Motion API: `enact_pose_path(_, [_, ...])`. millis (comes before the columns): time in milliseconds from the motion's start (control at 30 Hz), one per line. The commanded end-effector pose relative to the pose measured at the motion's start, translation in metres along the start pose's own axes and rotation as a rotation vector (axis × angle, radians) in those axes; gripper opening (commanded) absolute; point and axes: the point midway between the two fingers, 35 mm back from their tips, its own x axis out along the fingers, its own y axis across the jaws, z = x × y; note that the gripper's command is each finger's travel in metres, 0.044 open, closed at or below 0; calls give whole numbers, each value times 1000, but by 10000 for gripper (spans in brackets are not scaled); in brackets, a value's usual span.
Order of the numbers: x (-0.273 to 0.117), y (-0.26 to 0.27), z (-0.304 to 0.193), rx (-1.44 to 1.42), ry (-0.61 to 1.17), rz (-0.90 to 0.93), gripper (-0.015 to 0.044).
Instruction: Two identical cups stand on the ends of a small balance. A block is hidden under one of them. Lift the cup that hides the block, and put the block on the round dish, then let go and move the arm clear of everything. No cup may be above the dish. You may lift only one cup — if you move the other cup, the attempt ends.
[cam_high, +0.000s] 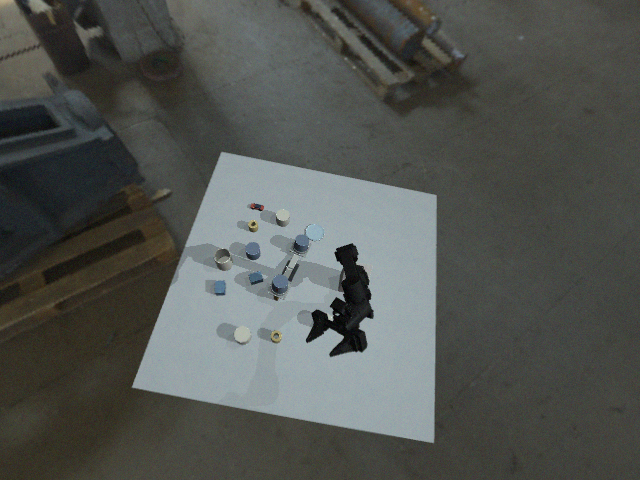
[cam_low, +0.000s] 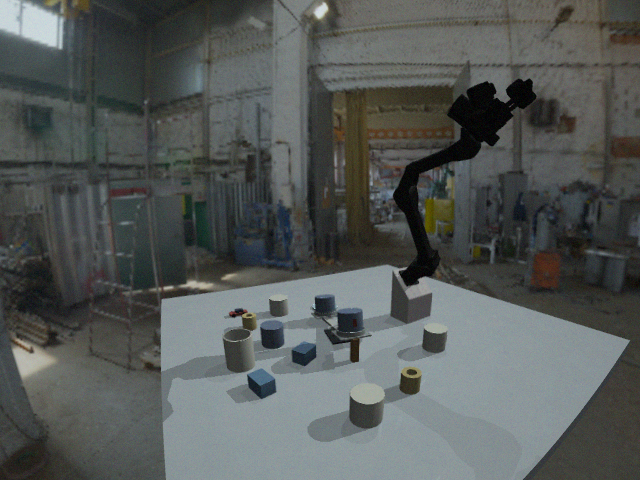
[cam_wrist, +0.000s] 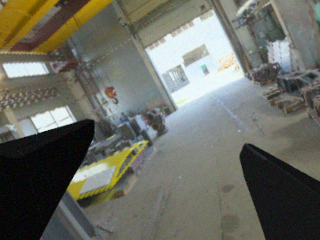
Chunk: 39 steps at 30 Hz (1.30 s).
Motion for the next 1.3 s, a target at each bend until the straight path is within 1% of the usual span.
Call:
enact_pose_path(0, [-8,17,-24,-147,-5,48,440])
enact_pose_path(300, [-17,32,-72,-445,1,112,440])
enact_pose_path(600, [-17,20,-127,-740,55,131,440])
enact_pose_path(900, [-12,-21,-174,-1008,157,98,440])
enact_pose_path(1267, [-6,-102,-208,-1267,332,-20,440])
